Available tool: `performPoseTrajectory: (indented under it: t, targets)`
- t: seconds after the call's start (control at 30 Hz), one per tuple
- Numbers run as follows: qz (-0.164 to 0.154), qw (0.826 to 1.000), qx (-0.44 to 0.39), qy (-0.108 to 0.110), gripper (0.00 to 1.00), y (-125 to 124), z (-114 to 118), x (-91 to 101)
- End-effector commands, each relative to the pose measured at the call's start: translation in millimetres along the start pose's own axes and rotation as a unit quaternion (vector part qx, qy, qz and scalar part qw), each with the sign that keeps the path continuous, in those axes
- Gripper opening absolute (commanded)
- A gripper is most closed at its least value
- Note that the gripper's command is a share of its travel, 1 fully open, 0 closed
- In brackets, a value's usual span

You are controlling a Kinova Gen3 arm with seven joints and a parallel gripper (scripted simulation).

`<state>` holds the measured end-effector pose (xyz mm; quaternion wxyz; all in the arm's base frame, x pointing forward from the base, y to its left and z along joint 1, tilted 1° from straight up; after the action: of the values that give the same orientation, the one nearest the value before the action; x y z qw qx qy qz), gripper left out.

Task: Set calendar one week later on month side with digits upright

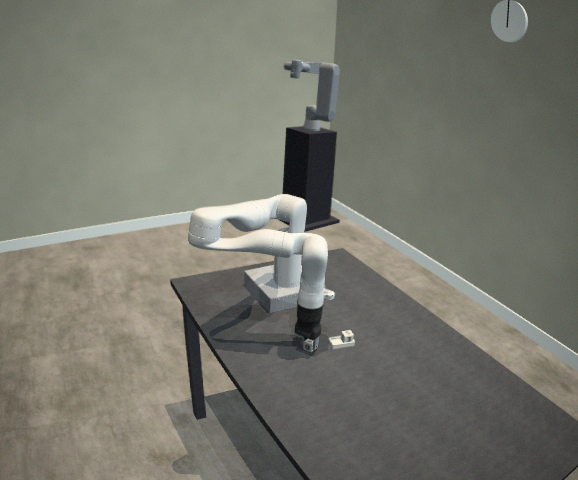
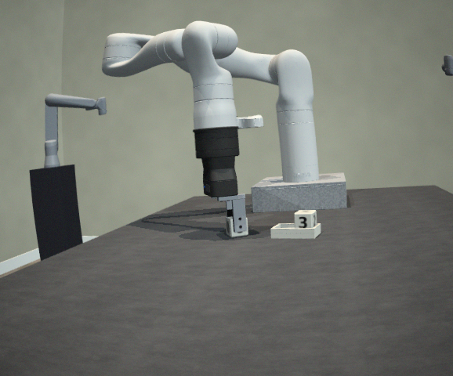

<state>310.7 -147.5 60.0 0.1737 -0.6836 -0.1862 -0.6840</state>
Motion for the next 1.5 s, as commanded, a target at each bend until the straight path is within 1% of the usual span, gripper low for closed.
performPoseTrajectory:
  t: [0.0, 0.9, 0.93, 1.0, 1.03, 1.1, 1.13, 1.2, 1.23, 1.37, 1.4, 1.47]
  targets:
    - [-0.001, 1.0, 0.0, 0.0, 0.6, 0.3, 0.2, 0.5]
    - [-0.001, 1.0, 0.0, 0.0, 0.6, 0.3, 0.2, 0.5]
    - [-0.001, 1.0, 0.0, 0.0, 0.66, 0.3, 0.2, 0.5]
    - [-0.001, 1.0, 0.0, 0.0, 0.66, 0.3, 0.2, 0.5]
    - [-0.001, 1.0, 0.0, 0.0, 0.72, 0.3, 0.2, 0.5]
    - [-0.001, 1.0, 0.0, 0.0, 0.72, 0.3, 0.2, 0.5]
    - [-0.001, 1.0, 0.0, 0.0, 0.78, 0.3, 0.2, 0.5]
    - [-0.001, 1.0, 0.0, 0.0, 0.78, 0.3, 0.2, 0.5]
    - [-0.001, 1.0, 0.0, 0.0, 0.84, 0.3, 0.2, 0.5]
    - [-0.001, 1.0, 0.0, 0.0, 0.84, 0.3, 0.2, 0.5]
    - [-0.001, 1.0, 0.0, 0.0, 0.9, 0.3, 0.2, 0.5]
    - [-0.001, 1.0, 0.0, 0.0, 0.9, 0.3, 0.2, 0.5]
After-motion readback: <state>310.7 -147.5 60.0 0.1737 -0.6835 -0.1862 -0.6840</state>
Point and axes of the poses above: the point where the finger pads meet when closed, its own x axis back along the fingers, its own z axis across the jaws, y = z × x, the point moved 9 cm from there along x, back along the fingers, and after that the axes turned 10 degrees about x, right-handed, at the moved point
